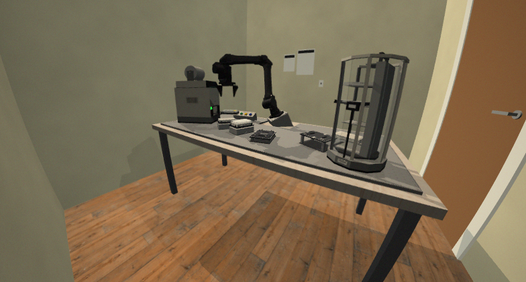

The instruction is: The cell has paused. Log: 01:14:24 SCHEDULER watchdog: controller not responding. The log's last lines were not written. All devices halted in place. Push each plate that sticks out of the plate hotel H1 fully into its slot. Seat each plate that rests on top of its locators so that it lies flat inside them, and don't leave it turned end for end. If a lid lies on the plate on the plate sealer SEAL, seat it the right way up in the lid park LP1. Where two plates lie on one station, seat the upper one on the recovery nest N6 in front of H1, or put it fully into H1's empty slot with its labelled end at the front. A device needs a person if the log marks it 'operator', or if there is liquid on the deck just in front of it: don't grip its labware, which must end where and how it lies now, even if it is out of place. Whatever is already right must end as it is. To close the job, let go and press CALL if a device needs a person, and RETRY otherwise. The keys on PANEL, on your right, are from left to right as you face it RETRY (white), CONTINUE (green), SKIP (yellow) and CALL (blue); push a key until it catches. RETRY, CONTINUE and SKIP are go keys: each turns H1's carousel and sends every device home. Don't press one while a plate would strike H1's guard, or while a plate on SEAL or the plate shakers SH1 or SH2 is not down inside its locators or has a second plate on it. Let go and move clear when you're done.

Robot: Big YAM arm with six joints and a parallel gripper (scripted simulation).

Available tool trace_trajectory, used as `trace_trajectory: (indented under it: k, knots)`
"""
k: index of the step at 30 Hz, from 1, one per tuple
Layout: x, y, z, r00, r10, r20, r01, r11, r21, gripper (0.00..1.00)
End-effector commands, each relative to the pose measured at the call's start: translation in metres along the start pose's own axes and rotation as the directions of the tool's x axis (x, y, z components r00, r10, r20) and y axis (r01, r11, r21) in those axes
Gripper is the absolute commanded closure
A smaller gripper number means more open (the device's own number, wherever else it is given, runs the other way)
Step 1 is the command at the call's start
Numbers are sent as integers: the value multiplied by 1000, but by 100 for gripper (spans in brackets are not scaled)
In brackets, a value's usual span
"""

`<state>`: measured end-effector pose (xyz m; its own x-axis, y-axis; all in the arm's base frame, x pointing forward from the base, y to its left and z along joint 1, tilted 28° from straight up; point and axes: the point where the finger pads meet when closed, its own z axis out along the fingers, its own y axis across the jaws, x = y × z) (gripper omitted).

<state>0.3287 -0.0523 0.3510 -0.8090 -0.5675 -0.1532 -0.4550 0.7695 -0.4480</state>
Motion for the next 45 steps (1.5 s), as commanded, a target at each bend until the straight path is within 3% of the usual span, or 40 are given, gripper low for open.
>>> trace_trajectory:
  k: [1,15,21,36,37,38,45]
  knots:
    - [-8,-15,-16,995,-100,18,100,995,16,0]
    - [-8,-14,-16,928,-371,13,371,928,21,0]
    - [-8,-14,-16,868,-497,10,497,868,22,0]
    - [-5,-8,-12,866,-500,11,500,866,23,0]
    - [-2,-7,2,861,-508,-4,508,861,-6,0]
    - [-1,-4,10,861,-509,-4,509,861,-9,0]
    - [-1,-4,29,861,-509,-5,509,861,-9,0]
